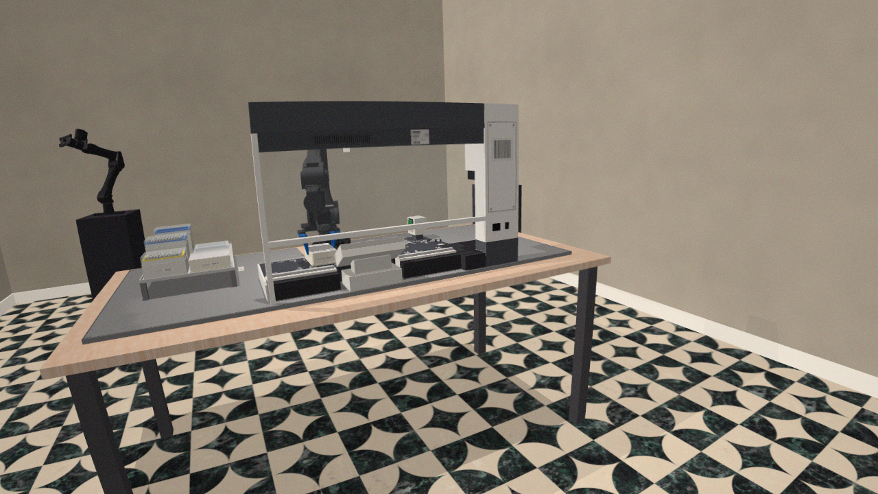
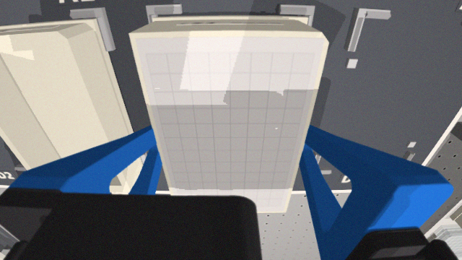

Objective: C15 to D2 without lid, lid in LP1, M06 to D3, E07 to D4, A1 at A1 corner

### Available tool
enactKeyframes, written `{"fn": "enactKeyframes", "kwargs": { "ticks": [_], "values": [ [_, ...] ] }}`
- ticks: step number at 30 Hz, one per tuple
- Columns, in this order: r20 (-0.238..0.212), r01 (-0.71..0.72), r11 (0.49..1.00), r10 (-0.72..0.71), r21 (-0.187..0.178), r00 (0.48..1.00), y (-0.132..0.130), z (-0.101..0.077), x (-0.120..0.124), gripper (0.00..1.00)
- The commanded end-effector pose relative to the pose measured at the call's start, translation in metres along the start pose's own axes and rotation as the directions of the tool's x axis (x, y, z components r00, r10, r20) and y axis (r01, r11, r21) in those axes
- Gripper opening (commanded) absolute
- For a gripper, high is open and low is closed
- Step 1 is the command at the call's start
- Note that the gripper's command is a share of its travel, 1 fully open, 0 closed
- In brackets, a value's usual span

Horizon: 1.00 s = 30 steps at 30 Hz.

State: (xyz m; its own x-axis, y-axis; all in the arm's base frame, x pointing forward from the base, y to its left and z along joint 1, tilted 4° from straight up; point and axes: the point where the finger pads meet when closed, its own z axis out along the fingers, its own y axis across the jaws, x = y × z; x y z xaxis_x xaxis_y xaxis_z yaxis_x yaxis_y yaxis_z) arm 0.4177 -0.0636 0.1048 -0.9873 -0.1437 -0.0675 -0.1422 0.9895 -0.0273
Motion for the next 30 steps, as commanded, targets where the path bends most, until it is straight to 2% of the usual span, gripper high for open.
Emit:
{"fn": "enactKeyframes", "kwargs": {
  "ticks": [1, 5, 13, 14, 15, 21, 30],
  "values": [
    [0.046, -0.008, 1.0, 0.007, 0.017, 0.999, -0.011, -0.011, -0.013, 0.0],
    [0.023, -0.007, 1.0, 0.007, 0.01, 1.0, -0.009, -0.001, -0.006, 0.0],
    [0.02, -0.007, 1.0, 0.007, 0.009, 1.0, -0.009, 0.0, -0.006, 0.0],
    [0.044, -0.008, 1.0, 0.007, 0.016, 0.999, -0.012, -0.007, -0.016, 0.0],
    [0.045, -0.008, 1.0, 0.007, 0.016, 0.999, -0.012, -0.006, -0.016, 0.0],
    [0.021, -0.007, 1.0, 0.007, 0.009, 1.0, -0.009, 0.004, -0.006, 0.0],
    [0.026, -0.007, 1.0, 0.007, 0.011, 1.0, -0.01, 0.005, -0.009, 0.0]
  ]
}}
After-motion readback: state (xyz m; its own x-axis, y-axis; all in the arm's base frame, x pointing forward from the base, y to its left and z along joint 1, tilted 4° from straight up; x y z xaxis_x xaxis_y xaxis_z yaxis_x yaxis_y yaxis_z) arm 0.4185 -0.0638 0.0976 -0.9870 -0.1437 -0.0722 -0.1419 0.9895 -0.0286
